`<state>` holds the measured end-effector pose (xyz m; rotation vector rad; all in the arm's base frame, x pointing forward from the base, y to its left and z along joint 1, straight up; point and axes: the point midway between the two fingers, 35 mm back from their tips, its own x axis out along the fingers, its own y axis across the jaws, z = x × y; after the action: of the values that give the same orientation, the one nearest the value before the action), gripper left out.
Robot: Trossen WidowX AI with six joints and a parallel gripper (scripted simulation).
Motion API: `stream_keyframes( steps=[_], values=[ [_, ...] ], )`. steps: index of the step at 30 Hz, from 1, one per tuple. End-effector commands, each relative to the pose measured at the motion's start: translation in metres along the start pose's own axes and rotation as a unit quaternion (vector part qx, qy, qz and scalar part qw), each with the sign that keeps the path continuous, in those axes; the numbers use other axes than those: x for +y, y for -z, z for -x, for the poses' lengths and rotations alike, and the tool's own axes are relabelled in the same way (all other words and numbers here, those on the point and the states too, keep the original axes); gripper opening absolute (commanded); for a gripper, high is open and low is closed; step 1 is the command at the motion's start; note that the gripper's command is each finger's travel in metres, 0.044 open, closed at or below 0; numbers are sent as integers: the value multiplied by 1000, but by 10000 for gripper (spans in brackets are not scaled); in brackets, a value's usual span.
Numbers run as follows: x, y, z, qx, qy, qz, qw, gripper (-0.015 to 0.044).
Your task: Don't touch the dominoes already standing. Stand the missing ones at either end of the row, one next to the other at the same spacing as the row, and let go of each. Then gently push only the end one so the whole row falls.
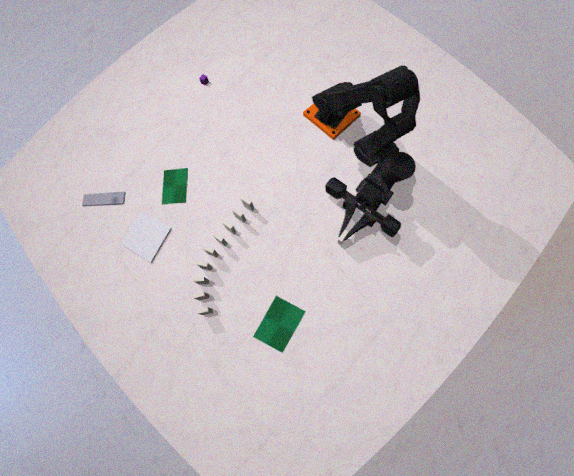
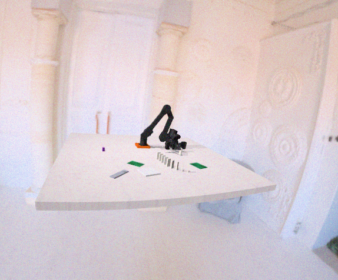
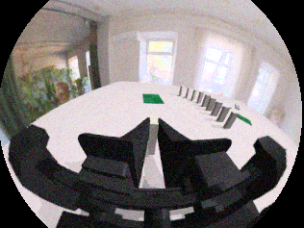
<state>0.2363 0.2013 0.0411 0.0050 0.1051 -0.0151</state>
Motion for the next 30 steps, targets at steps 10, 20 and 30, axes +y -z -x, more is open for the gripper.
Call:
stream_keyframes(
  steps=[10,20,30],
  values=[
    [0,2,0,0,-2,-5,1000,132],
    [0,2,0,0,-2,-5,1000,394],
    [1,-45,5,0,0,-1,1000,440]
  ],
)
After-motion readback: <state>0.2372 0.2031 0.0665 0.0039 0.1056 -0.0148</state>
